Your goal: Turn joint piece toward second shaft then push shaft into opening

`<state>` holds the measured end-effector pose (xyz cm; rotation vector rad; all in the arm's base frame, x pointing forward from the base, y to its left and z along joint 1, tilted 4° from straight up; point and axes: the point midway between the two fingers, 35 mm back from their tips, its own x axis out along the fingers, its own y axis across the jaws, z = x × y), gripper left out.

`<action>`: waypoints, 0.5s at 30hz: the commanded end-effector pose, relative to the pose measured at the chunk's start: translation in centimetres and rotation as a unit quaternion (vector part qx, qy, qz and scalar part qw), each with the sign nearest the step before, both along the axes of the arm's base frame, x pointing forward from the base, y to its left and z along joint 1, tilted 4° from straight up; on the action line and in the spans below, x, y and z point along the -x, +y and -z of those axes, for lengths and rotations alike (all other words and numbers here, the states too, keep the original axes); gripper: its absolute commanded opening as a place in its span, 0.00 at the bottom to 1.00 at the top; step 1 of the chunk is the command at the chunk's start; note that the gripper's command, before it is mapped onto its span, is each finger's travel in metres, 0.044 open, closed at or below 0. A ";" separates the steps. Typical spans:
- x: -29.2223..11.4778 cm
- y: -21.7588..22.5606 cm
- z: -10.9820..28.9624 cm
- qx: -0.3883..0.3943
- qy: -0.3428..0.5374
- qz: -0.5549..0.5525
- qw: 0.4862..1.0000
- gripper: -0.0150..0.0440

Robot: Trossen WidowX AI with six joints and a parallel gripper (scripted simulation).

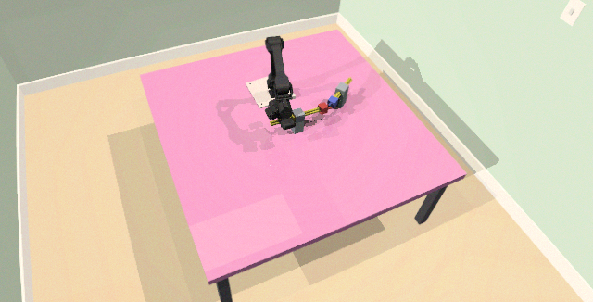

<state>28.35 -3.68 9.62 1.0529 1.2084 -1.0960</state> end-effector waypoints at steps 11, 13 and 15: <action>0.0 0.0 0.0 -0.001 0.000 -0.001 1.000 0.37; 0.0 0.0 0.0 -0.001 0.000 -0.001 1.000 0.37; 0.0 0.0 0.0 -0.001 0.000 -0.001 1.000 0.37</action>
